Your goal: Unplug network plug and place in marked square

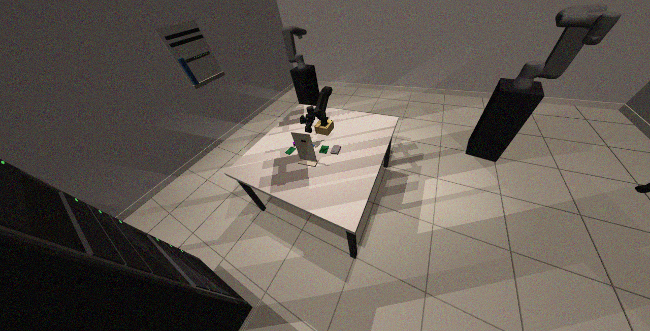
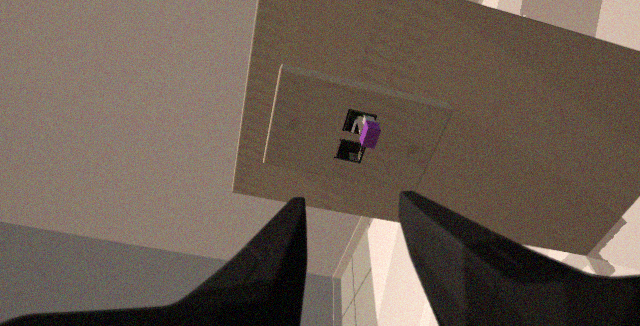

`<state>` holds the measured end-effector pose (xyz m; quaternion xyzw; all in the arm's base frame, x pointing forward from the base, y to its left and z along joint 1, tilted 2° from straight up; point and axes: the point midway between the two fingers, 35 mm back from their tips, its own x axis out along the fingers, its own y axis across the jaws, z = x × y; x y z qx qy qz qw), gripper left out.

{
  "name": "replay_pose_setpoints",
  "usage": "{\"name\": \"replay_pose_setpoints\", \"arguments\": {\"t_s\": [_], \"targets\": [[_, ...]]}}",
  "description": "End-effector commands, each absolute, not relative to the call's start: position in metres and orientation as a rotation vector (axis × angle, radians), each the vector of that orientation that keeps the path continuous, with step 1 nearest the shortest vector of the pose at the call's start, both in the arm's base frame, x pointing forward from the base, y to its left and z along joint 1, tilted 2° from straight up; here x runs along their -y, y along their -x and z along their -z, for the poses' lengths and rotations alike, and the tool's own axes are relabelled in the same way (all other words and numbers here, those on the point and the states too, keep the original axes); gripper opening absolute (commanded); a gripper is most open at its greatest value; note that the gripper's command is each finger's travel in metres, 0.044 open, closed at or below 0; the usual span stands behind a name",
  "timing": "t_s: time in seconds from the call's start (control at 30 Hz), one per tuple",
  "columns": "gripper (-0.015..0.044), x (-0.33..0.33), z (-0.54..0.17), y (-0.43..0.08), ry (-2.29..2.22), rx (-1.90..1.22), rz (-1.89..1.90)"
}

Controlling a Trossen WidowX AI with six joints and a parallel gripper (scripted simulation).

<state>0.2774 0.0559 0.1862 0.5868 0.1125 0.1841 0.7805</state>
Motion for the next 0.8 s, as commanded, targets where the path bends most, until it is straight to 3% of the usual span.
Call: {"name": "replay_pose_setpoints", "arguments": {"t_s": [0.0,0.77], "targets": [[0.0156,-0.062,-0.17,-0.266,-1.401,-0.32,-0.417],[0.0156,-0.072,-0.167,-0.285,-1.5,-0.372,-0.442]]}}
